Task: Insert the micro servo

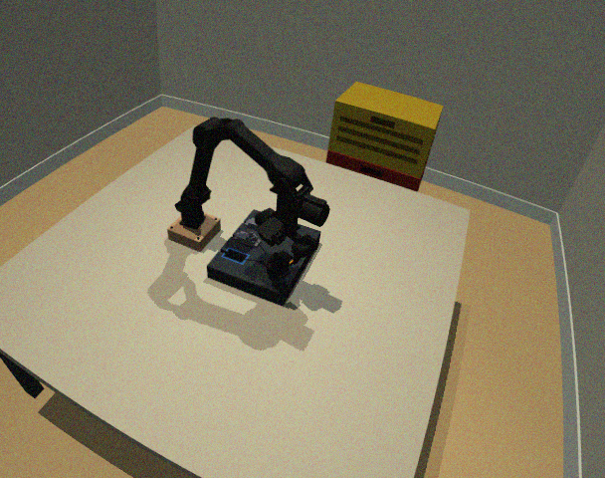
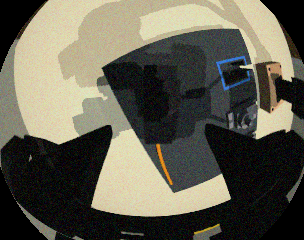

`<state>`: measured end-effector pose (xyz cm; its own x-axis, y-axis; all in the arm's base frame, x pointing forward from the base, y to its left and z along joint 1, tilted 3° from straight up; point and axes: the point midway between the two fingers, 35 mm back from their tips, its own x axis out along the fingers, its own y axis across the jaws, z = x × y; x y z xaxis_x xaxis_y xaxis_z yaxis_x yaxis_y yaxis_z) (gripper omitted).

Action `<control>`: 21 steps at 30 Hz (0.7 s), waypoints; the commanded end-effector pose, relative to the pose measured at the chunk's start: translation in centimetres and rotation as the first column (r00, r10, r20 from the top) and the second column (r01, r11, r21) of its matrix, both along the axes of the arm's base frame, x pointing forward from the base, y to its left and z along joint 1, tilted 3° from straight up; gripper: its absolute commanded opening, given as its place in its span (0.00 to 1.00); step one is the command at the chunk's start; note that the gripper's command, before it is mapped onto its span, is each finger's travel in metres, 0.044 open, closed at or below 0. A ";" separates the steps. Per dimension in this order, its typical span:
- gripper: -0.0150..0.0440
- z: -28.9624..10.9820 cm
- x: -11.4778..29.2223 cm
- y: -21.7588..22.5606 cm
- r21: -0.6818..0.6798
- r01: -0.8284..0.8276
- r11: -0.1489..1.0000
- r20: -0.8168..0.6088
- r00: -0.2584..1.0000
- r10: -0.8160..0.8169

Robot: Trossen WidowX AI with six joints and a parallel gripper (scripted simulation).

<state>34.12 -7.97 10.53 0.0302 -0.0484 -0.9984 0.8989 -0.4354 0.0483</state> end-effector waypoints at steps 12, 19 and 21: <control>0.69 -1.1 -0.1 -0.1 -0.004 0.002 1.000 -0.003 1.000 -0.002; 0.44 -1.1 -0.1 -0.1 -0.004 0.002 1.000 -0.003 1.000 -0.002; 0.42 -1.1 -0.1 -0.1 -0.004 0.002 1.000 -0.003 1.000 -0.002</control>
<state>34.06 -8.01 9.51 0.0277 -0.0483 -0.9984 0.8985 -0.4365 0.0460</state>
